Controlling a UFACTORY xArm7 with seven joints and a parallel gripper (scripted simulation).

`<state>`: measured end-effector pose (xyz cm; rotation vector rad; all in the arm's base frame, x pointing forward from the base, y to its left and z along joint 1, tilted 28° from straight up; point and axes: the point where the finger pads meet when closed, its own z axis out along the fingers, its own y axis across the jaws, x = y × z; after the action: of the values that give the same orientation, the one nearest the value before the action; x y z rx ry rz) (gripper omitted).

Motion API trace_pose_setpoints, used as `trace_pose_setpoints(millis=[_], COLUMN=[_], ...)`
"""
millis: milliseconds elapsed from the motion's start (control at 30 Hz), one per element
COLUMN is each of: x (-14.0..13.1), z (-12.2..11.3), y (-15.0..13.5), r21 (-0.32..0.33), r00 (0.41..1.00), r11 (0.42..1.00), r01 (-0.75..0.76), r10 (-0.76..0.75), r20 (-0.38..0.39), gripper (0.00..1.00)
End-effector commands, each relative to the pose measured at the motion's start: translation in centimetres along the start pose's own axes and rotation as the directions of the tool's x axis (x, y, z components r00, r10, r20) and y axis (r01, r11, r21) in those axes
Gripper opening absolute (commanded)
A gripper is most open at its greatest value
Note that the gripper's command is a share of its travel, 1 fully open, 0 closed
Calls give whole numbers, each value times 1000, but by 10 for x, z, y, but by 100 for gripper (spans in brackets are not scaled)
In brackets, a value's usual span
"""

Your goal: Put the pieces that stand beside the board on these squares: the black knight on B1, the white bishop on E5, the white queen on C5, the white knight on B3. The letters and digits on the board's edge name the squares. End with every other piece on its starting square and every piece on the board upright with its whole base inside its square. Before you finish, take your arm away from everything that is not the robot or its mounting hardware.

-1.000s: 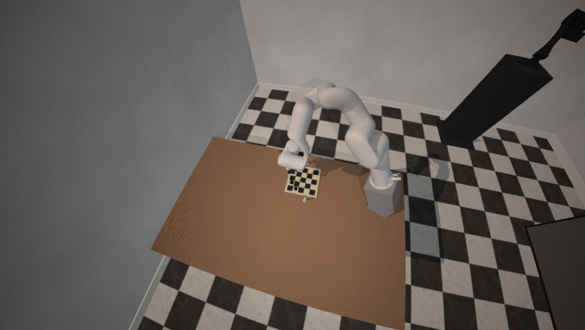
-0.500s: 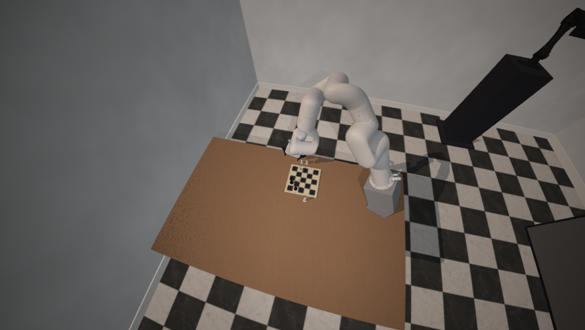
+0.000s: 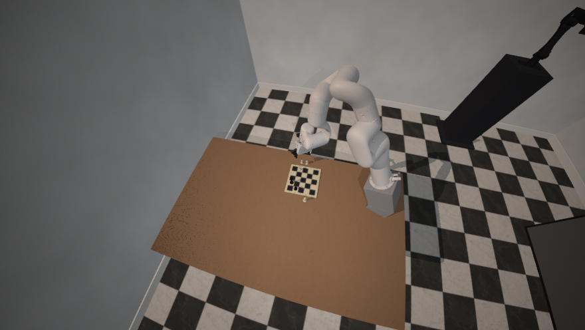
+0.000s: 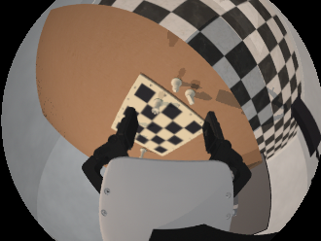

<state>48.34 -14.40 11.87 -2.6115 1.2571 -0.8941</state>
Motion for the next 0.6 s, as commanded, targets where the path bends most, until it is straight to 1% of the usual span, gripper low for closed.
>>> trace_pose_setpoints(millis=[0,100,167,200,233,567], x=[3,3,3,3,3,3], z=[-1,-1,-1,-1,-1,-1], y=[1,1,1,1,1,1], r21=[-17,-19,-19,-20,-21,-21], r00=[962,913,913,848,830,830], r11=[962,915,915,851,834,834], r01=[271,404,404,525,551,551], r10=[-270,-402,-402,-520,-546,-546], r20=[49,74,74,103,111,111], gripper=[37,37,37,37,37,37])
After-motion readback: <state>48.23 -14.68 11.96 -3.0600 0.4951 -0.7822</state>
